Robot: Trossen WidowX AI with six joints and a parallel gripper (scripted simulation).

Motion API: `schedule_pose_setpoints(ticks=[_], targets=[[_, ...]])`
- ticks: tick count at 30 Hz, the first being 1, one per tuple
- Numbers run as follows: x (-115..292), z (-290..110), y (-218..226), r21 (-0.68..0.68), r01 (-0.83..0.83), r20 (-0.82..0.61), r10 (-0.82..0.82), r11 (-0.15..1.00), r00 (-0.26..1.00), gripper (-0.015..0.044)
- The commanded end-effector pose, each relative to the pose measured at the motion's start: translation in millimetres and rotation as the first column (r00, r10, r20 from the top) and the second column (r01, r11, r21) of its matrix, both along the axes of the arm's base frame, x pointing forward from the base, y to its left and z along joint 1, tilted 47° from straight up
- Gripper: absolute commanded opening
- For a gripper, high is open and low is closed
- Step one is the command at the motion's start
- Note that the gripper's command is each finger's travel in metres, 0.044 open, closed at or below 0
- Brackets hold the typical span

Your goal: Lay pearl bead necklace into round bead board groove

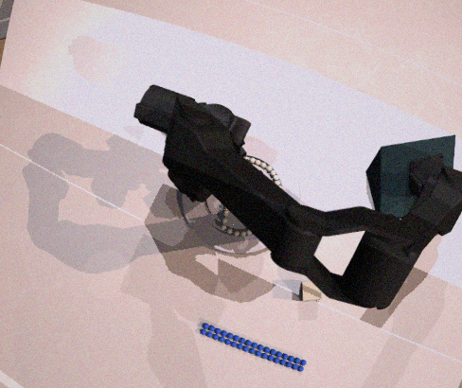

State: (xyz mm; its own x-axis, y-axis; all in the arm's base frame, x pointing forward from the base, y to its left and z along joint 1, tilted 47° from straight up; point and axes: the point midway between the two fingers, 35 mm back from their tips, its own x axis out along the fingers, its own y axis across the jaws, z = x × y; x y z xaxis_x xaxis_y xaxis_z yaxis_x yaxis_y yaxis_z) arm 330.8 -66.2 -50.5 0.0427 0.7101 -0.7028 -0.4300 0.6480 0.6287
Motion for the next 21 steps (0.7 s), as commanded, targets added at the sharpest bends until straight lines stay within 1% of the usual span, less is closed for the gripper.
schedule_pose_setpoints(ticks=[1, 2, 5, 11, 15, 19, 20, 21], targets=[[13, 35, 15, -0.088, 0.487, -0.477, -0.466, 0.869, 0.745, 0.012], [14, 39, 17, -0.117, 0.535, -0.526, -0.509, 0.837, 0.681, 0.012], [17, 48, 23, -0.172, 0.606, -0.601, -0.571, 0.776, 0.56, 0.012], [20, 61, 30, -0.308, 0.708, -0.708, -0.65, 0.636, 0.277, 0.012], [21, 70, 36, -0.408, 0.739, -0.743, -0.665, 0.536, 0.072, 0.012], [22, 77, 40, -0.515, 0.74, -0.747, -0.65, 0.433, -0.14, 0.012], [23, 79, 41, -0.538, 0.736, -0.743, -0.643, 0.411, -0.184, 0.012], [23, 79, 41, -0.545, 0.734, -0.742, -0.641, 0.404, -0.198, 0.012]])
